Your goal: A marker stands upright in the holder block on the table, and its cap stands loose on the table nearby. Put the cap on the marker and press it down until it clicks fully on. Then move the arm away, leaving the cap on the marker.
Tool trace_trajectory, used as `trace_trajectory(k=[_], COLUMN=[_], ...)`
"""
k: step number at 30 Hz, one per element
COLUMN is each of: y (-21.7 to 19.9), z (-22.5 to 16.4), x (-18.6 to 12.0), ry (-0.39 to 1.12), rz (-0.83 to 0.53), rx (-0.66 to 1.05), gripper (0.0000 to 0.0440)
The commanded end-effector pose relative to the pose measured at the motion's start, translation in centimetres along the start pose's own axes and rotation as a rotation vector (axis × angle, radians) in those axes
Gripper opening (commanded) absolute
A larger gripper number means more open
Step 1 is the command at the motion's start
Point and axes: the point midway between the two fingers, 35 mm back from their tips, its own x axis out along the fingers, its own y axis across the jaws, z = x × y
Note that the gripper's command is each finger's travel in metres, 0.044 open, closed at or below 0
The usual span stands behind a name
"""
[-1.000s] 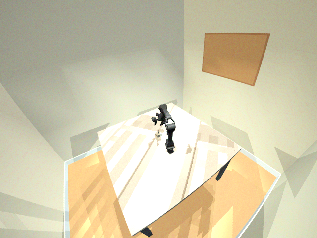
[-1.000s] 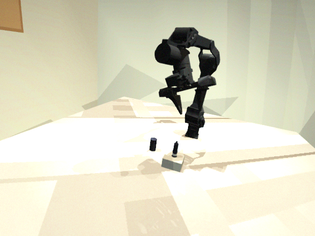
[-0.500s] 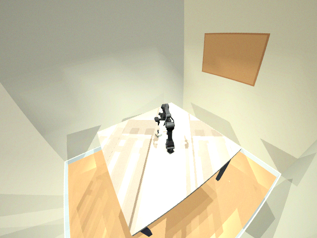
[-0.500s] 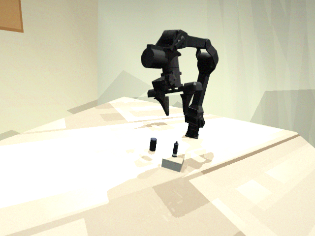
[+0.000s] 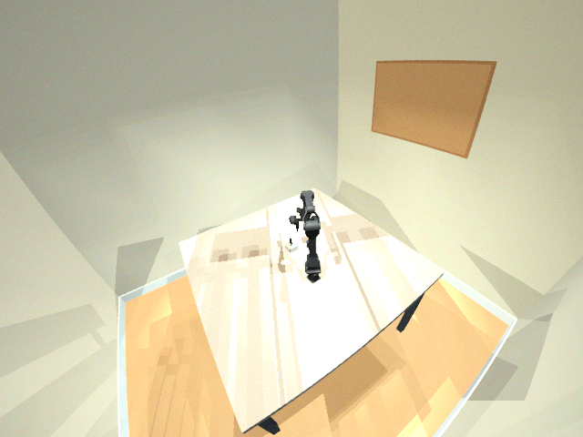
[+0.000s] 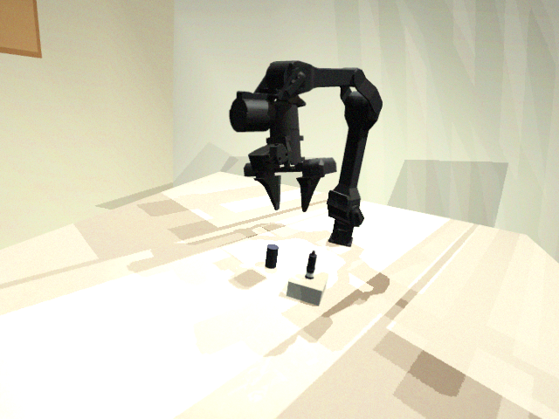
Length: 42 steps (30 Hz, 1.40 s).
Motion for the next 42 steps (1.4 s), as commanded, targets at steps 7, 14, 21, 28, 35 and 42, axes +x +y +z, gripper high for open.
trace_trajectory(k=[7, 14, 21, 28, 35, 42], y=[-2.5, -3.8, -4.5, -4.9, -5.1, -5.4], z=[0.6, 0.8, 1.0, 0.9, 0.5, 0.1], x=[1.2, 2.4, 3.8, 5.6, 7.5, 9.4], ry=[0.042, 0.081, 0.122, 0.165, 0.201, 0.228], rz=[-0.056, -0.088, -0.114, -0.131, -0.141, -0.144], rx=[0.002, -0.003, -0.019, -0.043, -0.073, -0.111], gripper=[0.0314, 0.0311, 0.0307, 0.0301, 0.0292, 0.0276])
